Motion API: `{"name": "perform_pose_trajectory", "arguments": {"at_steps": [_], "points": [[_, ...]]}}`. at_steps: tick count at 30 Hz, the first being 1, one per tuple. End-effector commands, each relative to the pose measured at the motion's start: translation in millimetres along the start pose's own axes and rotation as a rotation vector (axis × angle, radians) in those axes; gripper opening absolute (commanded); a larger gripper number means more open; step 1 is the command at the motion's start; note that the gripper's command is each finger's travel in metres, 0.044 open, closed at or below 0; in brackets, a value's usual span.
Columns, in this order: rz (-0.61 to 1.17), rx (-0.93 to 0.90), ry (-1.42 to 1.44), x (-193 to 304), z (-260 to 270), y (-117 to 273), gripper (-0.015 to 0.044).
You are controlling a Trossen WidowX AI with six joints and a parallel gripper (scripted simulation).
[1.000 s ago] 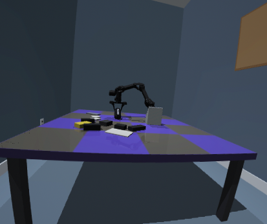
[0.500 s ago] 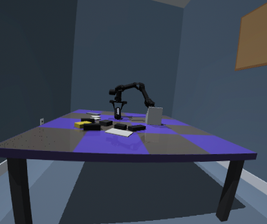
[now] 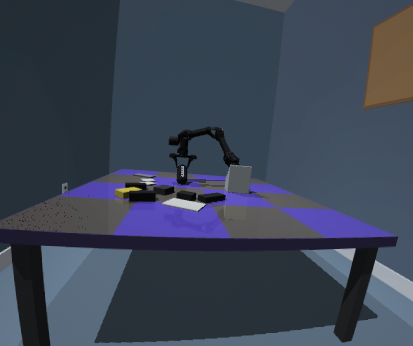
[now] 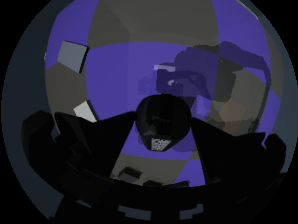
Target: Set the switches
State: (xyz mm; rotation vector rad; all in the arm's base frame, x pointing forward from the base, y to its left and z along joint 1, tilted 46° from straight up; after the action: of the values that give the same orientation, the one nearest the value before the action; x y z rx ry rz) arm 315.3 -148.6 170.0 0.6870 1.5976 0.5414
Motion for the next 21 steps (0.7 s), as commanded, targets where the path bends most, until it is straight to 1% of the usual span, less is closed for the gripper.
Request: {"name": "perform_pose_trajectory", "arguments": {"at_steps": [1, 21], "points": [[0.005, -0.01, -0.002, 4, 2, 5, 0.0335], [0.006, -0.01, -0.002, 17, 4, 13, 0.0335]]}}
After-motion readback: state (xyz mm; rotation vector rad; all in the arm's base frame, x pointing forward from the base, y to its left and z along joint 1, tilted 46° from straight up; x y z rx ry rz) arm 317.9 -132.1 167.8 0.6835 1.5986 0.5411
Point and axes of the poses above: the point midway between the two fingers, 35 mm back from their tips, its own y axis back along the fingers, its own z axis across the jaws, x = y × z, the point moved 4 cm from there along y, back along the fingers, and after that the axes turned 8 degrees about y, right-handed, at the moved point
